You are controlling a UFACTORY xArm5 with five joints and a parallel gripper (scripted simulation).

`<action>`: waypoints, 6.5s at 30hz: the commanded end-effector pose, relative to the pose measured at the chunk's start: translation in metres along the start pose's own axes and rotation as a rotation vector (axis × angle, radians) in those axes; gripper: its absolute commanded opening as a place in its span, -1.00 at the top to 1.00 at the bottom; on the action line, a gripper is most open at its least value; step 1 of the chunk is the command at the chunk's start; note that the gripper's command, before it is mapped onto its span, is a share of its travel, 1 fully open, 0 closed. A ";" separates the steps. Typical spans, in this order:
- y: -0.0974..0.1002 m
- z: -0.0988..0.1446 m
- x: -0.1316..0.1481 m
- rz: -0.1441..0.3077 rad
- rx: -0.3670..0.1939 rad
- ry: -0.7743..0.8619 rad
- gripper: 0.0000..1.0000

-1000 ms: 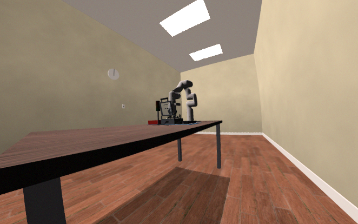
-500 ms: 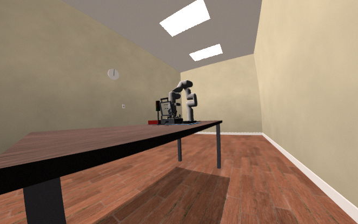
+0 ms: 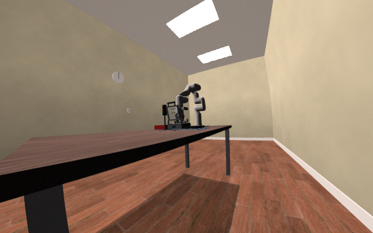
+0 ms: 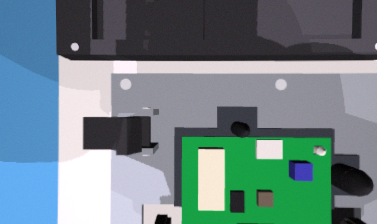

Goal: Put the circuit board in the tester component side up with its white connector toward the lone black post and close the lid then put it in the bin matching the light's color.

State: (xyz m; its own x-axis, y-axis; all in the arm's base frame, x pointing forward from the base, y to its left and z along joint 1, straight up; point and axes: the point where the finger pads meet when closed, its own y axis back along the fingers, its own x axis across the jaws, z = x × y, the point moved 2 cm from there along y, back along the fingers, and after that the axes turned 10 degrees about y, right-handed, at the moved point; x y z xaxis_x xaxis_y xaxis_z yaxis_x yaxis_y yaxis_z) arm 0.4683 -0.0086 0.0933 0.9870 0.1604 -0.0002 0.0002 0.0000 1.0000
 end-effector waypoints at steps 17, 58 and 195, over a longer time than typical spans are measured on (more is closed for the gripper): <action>0.022 0.000 0.001 0.004 -0.001 0.000 -1.00; 0.257 0.002 0.000 0.004 -0.001 0.000 -1.00; 0.200 0.026 0.144 0.004 -0.001 0.000 1.00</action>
State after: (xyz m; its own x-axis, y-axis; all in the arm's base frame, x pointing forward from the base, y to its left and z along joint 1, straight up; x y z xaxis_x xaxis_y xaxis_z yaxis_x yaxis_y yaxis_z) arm 0.6144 -0.0115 0.2908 0.9870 0.1605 -0.0007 0.0007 0.0000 1.0000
